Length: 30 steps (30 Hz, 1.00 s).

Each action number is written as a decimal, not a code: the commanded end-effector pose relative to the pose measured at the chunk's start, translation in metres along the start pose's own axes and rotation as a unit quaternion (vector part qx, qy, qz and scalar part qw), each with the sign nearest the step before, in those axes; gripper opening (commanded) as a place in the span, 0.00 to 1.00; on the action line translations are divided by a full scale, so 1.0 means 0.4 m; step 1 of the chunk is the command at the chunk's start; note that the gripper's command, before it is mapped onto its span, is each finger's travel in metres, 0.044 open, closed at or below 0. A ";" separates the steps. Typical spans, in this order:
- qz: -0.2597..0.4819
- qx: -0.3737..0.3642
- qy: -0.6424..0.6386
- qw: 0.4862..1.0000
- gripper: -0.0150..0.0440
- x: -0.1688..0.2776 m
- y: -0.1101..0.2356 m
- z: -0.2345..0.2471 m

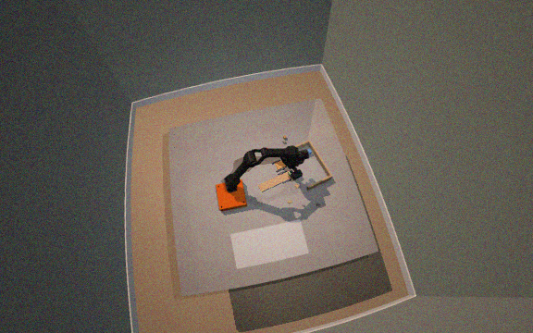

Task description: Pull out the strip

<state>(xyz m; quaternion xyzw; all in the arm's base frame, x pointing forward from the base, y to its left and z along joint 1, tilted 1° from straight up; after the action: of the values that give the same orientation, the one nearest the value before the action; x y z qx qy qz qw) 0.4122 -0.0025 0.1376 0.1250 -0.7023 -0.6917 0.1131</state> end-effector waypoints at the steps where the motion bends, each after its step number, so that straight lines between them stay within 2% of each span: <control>1: 0.002 0.000 -0.002 1.000 0.91 -0.014 -0.003 -0.001; 6: 0.002 0.000 -0.002 1.000 0.69 -0.016 -0.022 -0.001; 7: 0.002 0.000 -0.002 1.000 0.68 -0.016 -0.026 -0.001; 30: 0.002 0.000 -0.002 1.000 0.68 -0.017 -0.120 -0.002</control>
<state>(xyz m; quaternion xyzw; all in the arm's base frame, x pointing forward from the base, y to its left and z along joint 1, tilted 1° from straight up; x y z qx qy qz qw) 0.4199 -0.0014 0.0951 0.1245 -0.7022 -0.6918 0.1136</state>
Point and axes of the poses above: the point midway between the two fingers, 35 mm back from their tips, its own y axis back along the fingers, its own z axis across the jaws, x = y × z, the point moved 8 cm from there along y, back along the fingers, and after that the axes turned 6 degrees about y, right-handed, at the moved point
